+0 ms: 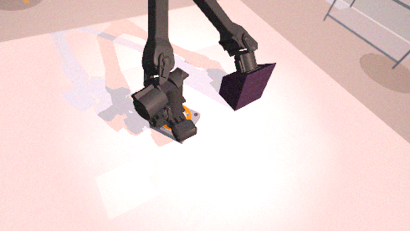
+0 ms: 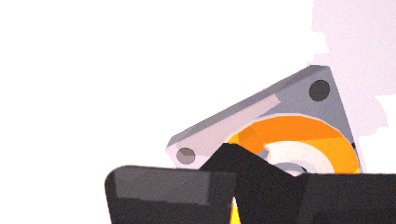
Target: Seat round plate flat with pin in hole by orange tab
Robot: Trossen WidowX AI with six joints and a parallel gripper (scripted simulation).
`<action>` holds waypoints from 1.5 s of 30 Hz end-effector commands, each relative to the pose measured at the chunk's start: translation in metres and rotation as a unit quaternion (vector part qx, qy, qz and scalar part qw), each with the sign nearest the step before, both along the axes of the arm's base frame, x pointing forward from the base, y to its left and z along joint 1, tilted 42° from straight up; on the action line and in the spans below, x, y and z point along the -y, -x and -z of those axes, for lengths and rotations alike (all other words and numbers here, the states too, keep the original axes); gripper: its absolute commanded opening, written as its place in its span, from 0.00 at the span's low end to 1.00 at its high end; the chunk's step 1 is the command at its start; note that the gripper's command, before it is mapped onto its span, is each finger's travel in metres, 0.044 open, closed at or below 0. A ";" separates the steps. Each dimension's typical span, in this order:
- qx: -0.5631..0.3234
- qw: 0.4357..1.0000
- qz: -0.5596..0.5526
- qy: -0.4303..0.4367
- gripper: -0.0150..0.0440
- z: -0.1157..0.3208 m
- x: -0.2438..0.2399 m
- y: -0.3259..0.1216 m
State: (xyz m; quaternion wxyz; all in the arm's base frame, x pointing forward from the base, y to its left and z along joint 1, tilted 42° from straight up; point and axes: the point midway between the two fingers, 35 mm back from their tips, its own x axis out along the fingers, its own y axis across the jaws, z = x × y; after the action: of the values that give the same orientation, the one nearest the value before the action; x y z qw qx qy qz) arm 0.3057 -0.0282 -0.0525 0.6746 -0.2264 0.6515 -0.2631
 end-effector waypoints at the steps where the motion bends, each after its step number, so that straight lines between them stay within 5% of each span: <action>1: 0.010 1.000 0.006 0.007 0.25 -0.003 0.006 -0.006; 45: 0.010 1.000 0.006 0.007 0.25 -0.008 0.011 -0.011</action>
State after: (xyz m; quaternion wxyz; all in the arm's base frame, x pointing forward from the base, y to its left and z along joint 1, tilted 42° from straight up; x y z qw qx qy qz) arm 0.3114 -0.0338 -0.0485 0.6749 -0.2241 0.6519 -0.2634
